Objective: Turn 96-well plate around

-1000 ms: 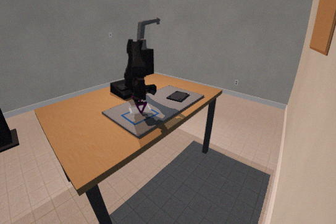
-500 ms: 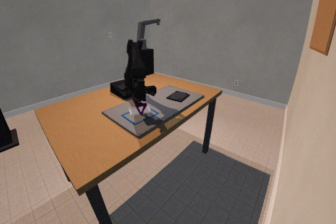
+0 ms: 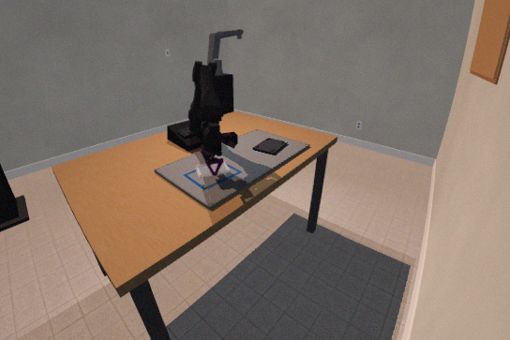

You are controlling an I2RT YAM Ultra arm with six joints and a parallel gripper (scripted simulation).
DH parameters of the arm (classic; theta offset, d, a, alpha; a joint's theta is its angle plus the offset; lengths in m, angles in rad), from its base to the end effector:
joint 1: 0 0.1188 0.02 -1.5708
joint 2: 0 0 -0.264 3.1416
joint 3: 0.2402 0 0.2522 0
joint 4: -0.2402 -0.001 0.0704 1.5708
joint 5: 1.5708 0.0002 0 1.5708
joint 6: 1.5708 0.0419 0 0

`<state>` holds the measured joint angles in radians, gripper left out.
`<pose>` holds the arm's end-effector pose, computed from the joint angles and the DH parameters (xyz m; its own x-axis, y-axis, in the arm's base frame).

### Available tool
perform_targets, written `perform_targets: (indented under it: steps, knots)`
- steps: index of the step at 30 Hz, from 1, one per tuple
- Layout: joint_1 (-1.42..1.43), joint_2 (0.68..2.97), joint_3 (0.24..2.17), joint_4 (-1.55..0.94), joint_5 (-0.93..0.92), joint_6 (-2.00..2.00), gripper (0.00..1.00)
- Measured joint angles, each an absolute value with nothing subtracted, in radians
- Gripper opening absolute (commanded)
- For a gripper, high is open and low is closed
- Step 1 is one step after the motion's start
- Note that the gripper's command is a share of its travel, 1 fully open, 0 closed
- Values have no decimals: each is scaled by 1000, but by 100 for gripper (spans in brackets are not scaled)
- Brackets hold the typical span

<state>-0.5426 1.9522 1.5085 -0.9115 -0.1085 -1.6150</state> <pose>0.3360 -0.1961 0.2034 -0.4561 -0.8847 -0.0962 -0.8575 0.4658 -0.2184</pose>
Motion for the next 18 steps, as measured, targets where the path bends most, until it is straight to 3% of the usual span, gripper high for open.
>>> perform_targets:
  steps: [18]
  knots:
    - [-543,1967,1495,-878,-109,-1612,0]
